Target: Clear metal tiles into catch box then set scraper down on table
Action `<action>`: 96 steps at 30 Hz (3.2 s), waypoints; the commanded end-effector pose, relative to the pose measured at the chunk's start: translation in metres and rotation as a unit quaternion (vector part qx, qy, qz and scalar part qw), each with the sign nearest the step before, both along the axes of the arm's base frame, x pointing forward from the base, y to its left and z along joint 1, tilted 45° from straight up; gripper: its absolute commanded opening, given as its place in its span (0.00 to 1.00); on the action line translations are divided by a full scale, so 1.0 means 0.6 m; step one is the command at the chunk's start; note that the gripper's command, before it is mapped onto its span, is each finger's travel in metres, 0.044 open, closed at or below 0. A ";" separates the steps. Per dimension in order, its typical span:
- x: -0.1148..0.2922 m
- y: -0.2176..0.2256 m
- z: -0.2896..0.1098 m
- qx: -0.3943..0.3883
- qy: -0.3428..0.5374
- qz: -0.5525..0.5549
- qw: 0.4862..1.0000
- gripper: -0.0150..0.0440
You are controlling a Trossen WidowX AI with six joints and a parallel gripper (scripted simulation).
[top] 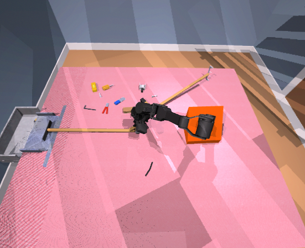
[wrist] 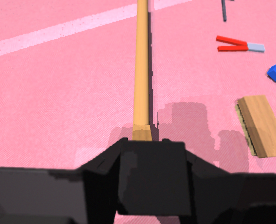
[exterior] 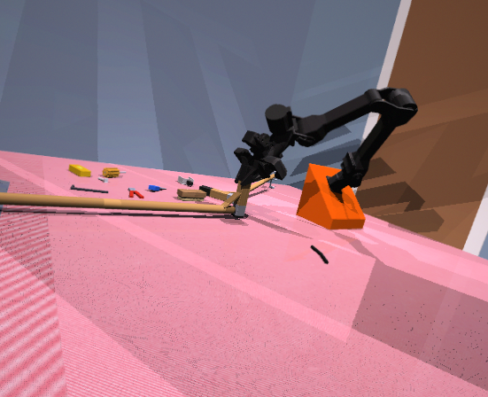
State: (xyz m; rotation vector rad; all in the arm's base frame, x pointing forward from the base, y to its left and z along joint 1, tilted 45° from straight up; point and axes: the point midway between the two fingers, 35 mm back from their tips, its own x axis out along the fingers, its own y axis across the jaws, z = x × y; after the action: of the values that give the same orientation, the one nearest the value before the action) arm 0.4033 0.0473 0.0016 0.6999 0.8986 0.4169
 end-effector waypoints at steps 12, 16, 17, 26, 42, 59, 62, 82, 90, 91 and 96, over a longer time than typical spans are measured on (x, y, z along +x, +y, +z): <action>-0.024 -0.006 0.006 -0.001 -0.007 -0.002 1.000 0.25; -0.031 -0.007 0.006 -0.001 -0.007 -0.002 1.000 0.25; -0.033 -0.007 0.006 -0.001 -0.007 -0.002 1.000 0.25; -0.048 -0.007 0.005 -0.001 -0.007 -0.002 1.000 0.25; -0.076 -0.008 0.005 -0.001 -0.007 -0.003 1.000 0.25; -0.105 -0.007 0.004 -0.001 -0.007 -0.004 1.000 0.25; -0.111 -0.007 0.003 -0.001 -0.007 -0.004 1.000 0.25; -0.145 -0.005 0.002 -0.001 -0.008 -0.004 1.000 0.25; -0.147 -0.004 0.000 0.000 -0.005 -0.004 1.000 0.25; -0.147 -0.004 0.000 0.000 -0.005 -0.004 1.000 0.25; -0.148 -0.002 -0.002 0.000 -0.001 -0.004 1.000 0.25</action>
State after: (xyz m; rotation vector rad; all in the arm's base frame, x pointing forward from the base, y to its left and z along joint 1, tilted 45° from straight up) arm 0.3146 0.0459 0.0005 0.7027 0.8930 0.4104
